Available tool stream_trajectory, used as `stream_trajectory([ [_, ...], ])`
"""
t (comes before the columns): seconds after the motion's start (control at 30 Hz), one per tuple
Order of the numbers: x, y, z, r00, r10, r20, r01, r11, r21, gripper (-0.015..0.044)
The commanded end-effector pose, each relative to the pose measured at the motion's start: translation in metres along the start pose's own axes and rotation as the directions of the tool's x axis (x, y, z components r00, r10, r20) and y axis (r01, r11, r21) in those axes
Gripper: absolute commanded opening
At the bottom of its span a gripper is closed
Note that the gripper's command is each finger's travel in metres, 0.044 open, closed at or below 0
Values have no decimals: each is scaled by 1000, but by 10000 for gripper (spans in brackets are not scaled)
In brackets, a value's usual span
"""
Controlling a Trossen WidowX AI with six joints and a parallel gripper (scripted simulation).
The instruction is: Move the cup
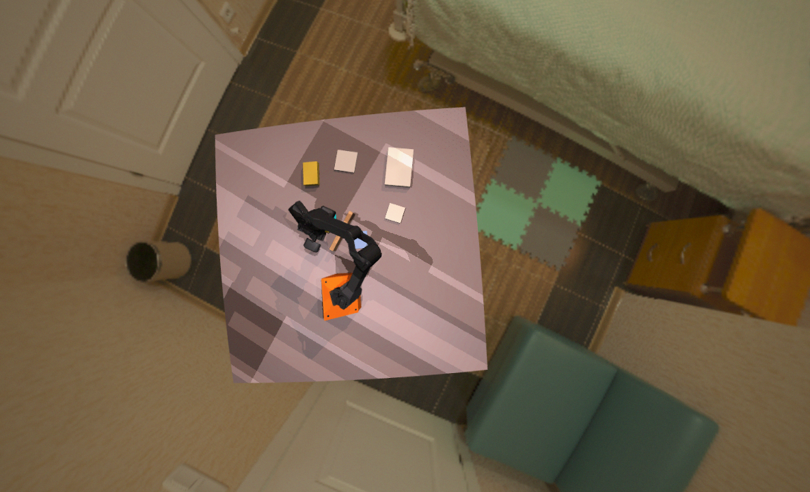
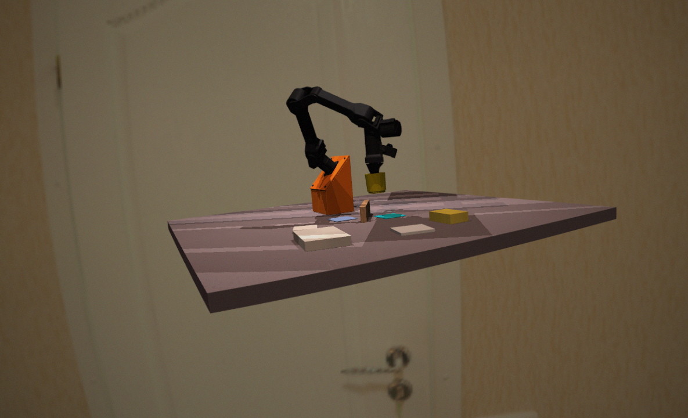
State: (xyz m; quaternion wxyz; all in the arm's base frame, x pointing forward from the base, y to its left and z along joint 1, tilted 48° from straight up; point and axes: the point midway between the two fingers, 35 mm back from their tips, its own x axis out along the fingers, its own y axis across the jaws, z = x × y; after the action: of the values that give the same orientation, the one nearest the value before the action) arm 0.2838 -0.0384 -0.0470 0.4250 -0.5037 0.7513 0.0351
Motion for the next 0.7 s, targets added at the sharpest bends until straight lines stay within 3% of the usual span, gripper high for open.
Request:
stream_trajectory([
  [0.0, 1, 2, 8, 1000, 6, -4, -6, 1000, -2, 0],
  [0.67, 6, 3, 37, 1000, 6, -2, -6, 1000, -1, 0],
])
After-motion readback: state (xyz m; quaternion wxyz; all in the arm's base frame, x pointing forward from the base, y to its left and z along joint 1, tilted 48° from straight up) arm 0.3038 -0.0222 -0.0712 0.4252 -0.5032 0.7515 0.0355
